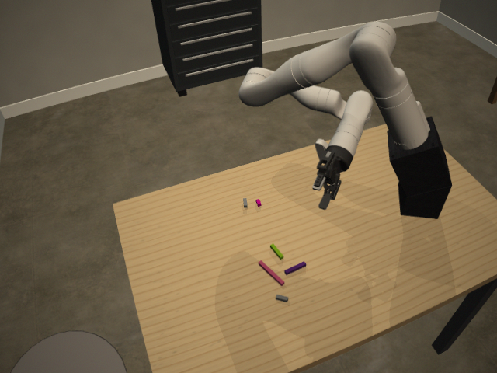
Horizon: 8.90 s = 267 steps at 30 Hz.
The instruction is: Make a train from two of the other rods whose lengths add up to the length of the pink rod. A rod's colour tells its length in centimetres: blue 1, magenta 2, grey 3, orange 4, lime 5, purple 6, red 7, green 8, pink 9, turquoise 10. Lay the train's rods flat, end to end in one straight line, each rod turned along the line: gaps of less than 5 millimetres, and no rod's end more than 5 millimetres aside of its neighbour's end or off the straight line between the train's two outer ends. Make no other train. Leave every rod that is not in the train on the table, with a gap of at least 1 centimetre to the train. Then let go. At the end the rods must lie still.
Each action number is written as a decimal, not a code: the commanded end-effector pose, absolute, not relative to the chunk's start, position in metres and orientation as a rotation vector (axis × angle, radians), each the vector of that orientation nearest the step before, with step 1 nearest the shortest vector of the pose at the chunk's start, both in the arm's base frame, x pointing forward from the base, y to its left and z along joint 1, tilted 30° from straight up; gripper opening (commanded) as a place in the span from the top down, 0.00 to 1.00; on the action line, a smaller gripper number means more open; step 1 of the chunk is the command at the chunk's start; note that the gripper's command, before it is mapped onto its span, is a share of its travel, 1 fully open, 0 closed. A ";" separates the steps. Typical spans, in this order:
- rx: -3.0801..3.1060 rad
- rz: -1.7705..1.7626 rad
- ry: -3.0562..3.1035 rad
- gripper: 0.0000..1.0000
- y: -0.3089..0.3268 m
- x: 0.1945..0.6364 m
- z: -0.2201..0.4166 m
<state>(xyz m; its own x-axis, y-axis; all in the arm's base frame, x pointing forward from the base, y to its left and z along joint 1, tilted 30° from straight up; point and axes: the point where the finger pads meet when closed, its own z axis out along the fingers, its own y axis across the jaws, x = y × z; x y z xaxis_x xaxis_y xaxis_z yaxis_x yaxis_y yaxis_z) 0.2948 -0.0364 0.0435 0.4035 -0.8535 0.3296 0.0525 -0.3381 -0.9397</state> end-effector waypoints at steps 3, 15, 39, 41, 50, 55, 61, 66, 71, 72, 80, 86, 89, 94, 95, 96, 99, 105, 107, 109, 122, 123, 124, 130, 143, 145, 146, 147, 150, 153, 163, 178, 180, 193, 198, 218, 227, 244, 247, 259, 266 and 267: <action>-1.641 -1.114 0.717 0.00 -0.036 0.295 0.044; -1.641 -1.114 0.717 0.00 -0.036 0.295 0.044; -1.649 -1.119 0.615 0.00 -0.027 0.296 0.052; -1.650 -1.120 0.589 0.00 -0.025 0.297 0.054; -1.656 -1.122 0.439 0.00 -0.011 0.297 0.065; -1.657 -1.121 0.330 0.00 -0.002 0.296 0.072; -1.652 -1.109 0.126 0.00 0.016 0.291 0.083; -1.638 -1.089 -0.087 0.00 0.032 0.283 0.092; -1.623 -1.072 -0.235 0.00 0.042 0.276 0.096; -1.617 -1.065 -0.287 0.00 0.045 0.274 0.098; -1.551 -0.996 -0.662 0.00 0.062 0.253 0.101; -1.506 -0.949 -0.861 0.00 0.066 0.242 0.099; -1.459 -0.912 -1.015 0.00 0.067 0.235 0.098; -1.388 -0.849 -1.234 0.00 0.063 0.226 0.093; -1.373 -0.836 -1.277 0.00 0.062 0.225 0.092; -1.357 -0.823 -1.320 0.00 0.061 0.224 0.091; -1.306 -0.781 -1.447 0.00 0.056 0.223 0.087; -1.212 -0.710 -1.655 0.00 0.045 0.224 0.082; -1.171 -0.679 -1.738 0.00 0.040 0.227 0.081; -1.128 -0.649 -1.819 0.00 0.035 0.230 0.080; -0.833 -0.454 -2.287 0.00 0.004 0.273 0.082; -0.805 -0.437 -2.324 0.00 0.001 0.278 0.084; -0.777 -0.420 -2.362 0.00 -0.001 0.283 0.085; -0.600 -0.316 -2.578 0.00 -0.011 0.320 0.100; -0.195 -0.097 -2.983 0.00 -0.013 0.410 0.159; -0.129 -0.064 -3.039 0.00 -0.010 0.424 0.172; -0.096 -0.047 -3.066 0.00 -0.008 0.431 0.178; -0.064 -0.031 -3.092 0.00 -0.007 0.438 0.185; 0.019 0.011 -3.156 0.00 -0.002 0.454 0.203; 0.056 0.057 -3.149 0.00 -0.014 0.451 0.199; 0.477 0.452 -2.978 0.00 -0.131 0.417 0.167; 0.998 0.754 -2.615 0.00 -0.241 0.386 0.158; 0.998 0.754 -2.615 0.00 -0.241 0.386 0.158; 1.088 0.784 -2.543 0.00 -0.255 0.383 0.157; 1.087 0.790 -2.548 0.00 -0.256 0.385 0.159; 1.220 0.826 -2.435 0.00 -0.274 0.382 0.157; 1.263 0.835 -2.396 0.00 -0.280 0.381 0.157; 1.349 0.851 -2.318 0.00 -0.290 0.379 0.155; 1.392 0.850 -2.274 0.00 -0.294 0.375 0.153; 1.434 0.855 -2.235 0.00 -0.298 0.375 0.152; 1.474 0.859 -2.195 0.00 -0.302 0.374 0.151; 1.473 0.864 -2.197 0.00 -0.303 0.376 0.152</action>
